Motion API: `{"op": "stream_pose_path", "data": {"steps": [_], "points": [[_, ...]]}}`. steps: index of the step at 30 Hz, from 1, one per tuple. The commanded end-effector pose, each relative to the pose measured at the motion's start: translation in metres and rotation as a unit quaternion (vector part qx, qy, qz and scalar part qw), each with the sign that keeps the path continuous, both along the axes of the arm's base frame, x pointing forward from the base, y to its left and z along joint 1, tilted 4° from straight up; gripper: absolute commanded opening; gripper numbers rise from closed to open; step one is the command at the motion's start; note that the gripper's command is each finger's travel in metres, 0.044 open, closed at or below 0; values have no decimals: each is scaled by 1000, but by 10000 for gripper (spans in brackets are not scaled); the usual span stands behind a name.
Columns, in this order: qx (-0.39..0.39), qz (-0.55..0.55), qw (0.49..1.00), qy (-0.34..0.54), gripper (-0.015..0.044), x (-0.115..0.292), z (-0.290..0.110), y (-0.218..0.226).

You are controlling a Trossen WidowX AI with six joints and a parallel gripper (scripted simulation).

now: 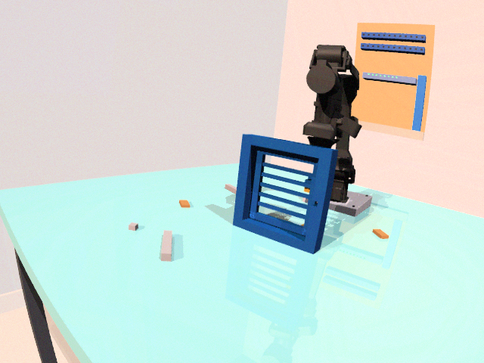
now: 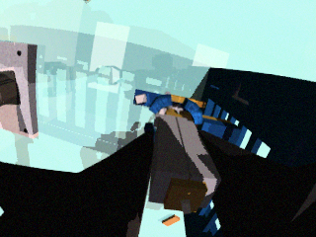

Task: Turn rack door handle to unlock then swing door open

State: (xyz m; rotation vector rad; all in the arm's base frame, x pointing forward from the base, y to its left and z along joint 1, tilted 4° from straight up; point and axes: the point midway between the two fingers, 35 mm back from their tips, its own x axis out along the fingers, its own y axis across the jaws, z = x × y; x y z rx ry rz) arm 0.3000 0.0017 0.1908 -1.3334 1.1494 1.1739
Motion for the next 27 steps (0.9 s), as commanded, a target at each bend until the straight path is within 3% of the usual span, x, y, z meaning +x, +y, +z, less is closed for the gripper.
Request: {"op": "stream_pose_path", "data": {"steps": [1, 10, 20, 27], "points": [[-7, 61, 998, 1, 23, 1, -1, 0], [-7, 61, 998, 1, 23, 1, -1, 0], [-7, 61, 998, 1, 285, 1, -1, 0], [3, -50, 999, -4, 295, 1, -1, 0]]}}
